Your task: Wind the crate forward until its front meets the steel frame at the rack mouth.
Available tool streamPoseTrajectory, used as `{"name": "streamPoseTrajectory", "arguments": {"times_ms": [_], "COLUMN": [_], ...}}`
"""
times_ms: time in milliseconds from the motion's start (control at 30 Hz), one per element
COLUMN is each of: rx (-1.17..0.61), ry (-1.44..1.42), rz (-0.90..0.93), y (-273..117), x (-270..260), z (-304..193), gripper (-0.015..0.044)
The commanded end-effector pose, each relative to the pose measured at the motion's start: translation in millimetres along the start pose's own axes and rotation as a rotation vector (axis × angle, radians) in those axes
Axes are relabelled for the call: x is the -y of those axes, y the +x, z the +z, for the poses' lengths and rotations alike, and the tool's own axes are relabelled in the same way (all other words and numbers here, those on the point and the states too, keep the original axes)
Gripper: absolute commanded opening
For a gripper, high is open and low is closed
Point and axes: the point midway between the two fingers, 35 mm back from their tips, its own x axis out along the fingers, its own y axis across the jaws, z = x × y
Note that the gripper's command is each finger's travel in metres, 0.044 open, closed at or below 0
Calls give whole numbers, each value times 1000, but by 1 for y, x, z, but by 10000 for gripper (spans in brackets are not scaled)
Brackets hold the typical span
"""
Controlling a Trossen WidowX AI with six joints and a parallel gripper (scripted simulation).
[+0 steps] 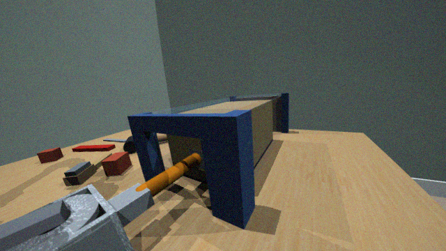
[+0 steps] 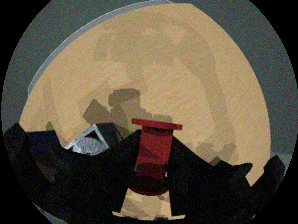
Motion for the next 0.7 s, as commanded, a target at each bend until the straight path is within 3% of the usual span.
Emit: {"name": "streamPoseTrajectory", "arguments": {"times_ms": [0,667], "rx": [10,11], "ry": [4,4], "rz": [11,13], "y": [5,13], "x": [-8,-30], "z": [9,26], "gripper": [0,0]}}
